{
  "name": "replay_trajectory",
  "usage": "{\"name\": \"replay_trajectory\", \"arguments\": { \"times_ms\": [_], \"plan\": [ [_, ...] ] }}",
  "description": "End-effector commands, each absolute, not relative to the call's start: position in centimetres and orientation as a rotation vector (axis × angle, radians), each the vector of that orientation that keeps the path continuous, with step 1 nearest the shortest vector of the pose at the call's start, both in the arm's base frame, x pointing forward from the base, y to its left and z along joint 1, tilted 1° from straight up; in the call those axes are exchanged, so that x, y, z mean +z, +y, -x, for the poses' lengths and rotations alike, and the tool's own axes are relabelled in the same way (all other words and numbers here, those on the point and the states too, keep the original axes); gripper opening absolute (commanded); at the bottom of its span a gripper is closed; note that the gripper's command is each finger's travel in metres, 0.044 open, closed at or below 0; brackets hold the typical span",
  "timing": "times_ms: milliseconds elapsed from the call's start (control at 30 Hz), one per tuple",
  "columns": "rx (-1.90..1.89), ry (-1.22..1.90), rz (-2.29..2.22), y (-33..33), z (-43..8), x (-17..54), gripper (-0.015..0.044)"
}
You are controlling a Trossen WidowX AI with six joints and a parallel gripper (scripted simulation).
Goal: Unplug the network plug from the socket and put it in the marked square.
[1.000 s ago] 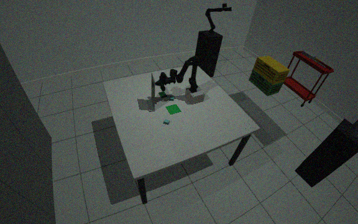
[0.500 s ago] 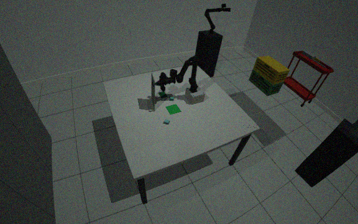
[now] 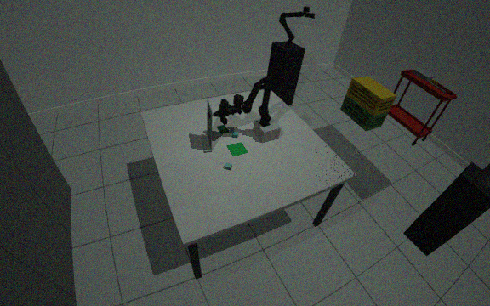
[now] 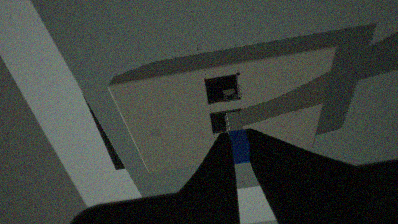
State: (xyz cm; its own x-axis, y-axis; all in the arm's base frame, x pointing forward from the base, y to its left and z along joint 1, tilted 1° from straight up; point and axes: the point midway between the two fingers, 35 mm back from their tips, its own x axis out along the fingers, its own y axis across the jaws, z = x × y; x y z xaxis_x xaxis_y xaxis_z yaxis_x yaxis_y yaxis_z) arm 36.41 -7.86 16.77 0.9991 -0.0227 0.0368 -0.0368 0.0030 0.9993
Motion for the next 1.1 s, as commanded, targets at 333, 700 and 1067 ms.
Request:
{"name": "replay_trajectory", "arguments": {
  "times_ms": [333, 700, 1067],
  "plan": [
    [0.009, -0.049, -1.572, -7.6, -35.4, 16.7, 0.0],
    [0.008, -0.048, -1.572, -7.3, -34.8, 16.7, 0.0],
    [0.008, -0.048, -1.572, -7.1, -34.2, 16.7, 0.0]
  ]
}}
